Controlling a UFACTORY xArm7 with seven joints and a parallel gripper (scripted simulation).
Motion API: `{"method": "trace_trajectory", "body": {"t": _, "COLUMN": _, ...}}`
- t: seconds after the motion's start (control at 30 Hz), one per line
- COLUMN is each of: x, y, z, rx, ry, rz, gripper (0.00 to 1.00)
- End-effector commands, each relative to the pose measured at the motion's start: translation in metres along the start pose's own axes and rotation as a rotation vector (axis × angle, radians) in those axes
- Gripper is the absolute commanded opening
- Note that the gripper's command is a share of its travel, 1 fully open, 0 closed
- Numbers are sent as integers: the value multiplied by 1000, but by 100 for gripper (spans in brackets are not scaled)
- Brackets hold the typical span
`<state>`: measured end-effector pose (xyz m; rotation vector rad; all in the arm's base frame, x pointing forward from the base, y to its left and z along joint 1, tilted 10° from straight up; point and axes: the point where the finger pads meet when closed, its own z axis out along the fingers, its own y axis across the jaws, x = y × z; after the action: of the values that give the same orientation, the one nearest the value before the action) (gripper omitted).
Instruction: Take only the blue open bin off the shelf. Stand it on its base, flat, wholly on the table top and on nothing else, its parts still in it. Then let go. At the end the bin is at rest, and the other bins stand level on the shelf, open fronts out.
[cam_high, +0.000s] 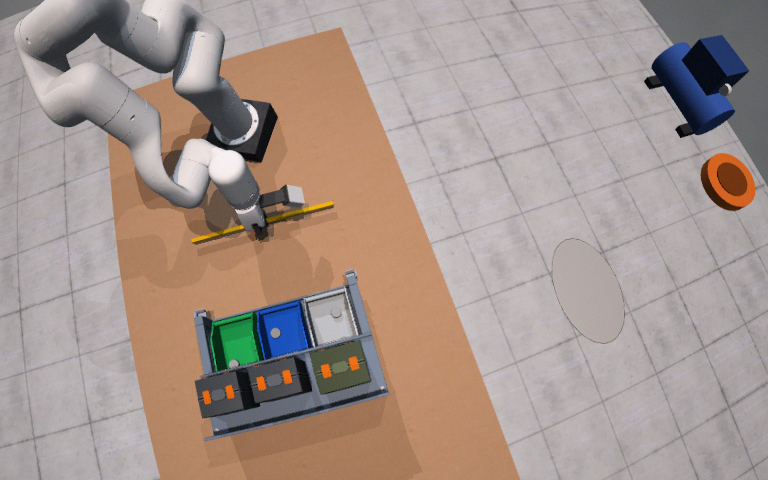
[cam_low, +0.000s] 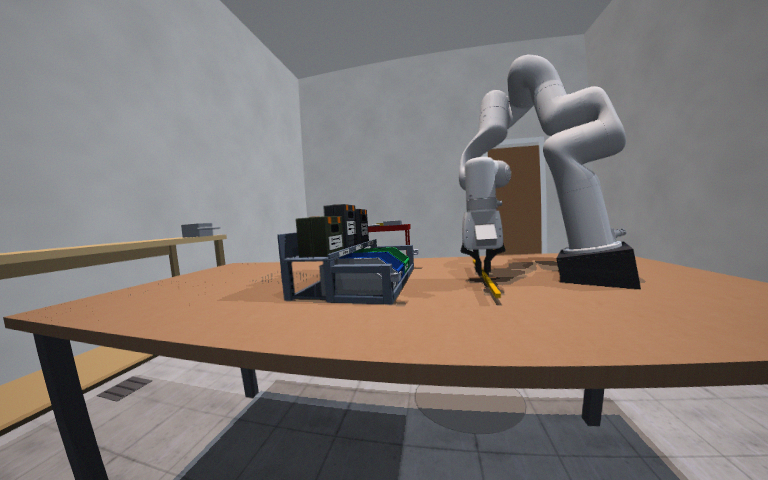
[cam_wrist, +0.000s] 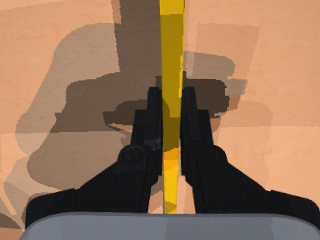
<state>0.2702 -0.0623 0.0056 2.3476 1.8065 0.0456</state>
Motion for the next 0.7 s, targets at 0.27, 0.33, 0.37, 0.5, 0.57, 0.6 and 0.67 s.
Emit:
{"method": "trace_trajectory", "body": {"t": 0.27, "x": 1, "y": 2, "z": 13, "rx": -2, "ry": 1, "rz": 0, "gripper": 0}}
{"method": "trace_trajectory", "body": {"t": 0.33, "x": 1, "y": 2, "z": 13, "rx": -2, "ry": 1, "rz": 0, "gripper": 0}}
{"method": "trace_trajectory", "body": {"t": 0.37, "x": 1, "y": 2, "z": 13, "rx": -2, "ry": 1, "rz": 0, "gripper": 0}}
{"method": "trace_trajectory", "body": {"t": 0.5, "x": 1, "y": 1, "z": 11, "rx": -1, "ry": 1, "rz": 0, "gripper": 0}}
{"method": "trace_trajectory", "body": {"t": 0.57, "x": 1, "y": 2, "z": 13, "rx": -2, "ry": 1, "rz": 0, "gripper": 0}}
{"method": "trace_trajectory", "body": {"t": 0.6, "x": 1, "y": 2, "z": 13, "rx": -2, "ry": 1, "rz": 0, "gripper": 0}}
{"method": "trace_trajectory", "body": {"t": 0.67, "x": 1, "y": 2, "z": 13, "rx": -2, "ry": 1, "rz": 0, "gripper": 0}}
